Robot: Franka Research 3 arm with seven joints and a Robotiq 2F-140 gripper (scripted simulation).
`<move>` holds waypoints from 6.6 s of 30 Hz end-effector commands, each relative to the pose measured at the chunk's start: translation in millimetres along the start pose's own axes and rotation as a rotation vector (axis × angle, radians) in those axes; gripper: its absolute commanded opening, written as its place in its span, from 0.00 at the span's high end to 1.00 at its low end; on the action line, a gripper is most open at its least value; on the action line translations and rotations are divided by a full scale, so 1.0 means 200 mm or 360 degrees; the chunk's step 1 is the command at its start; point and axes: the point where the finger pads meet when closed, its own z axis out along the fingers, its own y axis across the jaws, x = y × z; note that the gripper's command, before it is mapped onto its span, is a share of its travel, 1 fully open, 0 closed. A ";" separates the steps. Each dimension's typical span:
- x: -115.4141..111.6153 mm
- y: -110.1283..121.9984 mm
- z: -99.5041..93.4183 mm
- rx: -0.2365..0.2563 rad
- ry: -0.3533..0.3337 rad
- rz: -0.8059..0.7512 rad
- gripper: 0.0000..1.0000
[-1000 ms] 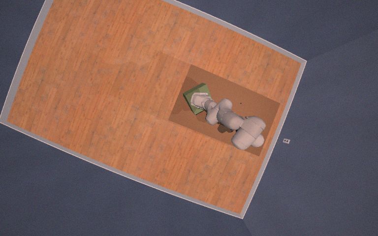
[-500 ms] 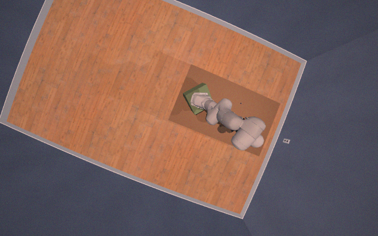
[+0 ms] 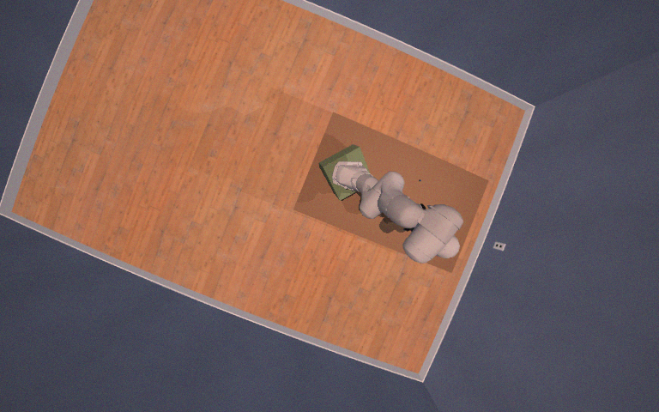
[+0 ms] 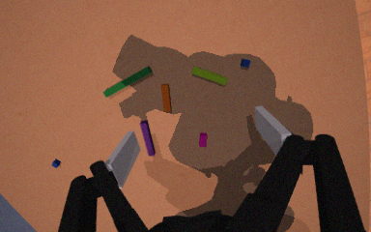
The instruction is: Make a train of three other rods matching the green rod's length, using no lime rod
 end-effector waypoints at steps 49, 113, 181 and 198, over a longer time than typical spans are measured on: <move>-0.01 0.00 0.01 0.0011 -0.0034 -0.0311 0.00; -0.09 -0.06 0.01 0.0018 -0.0032 -0.1234 0.00; -0.25 -0.16 0.02 0.0034 -0.0018 -0.2810 0.00; -0.25 -0.16 0.02 0.0034 -0.0018 -0.2810 0.00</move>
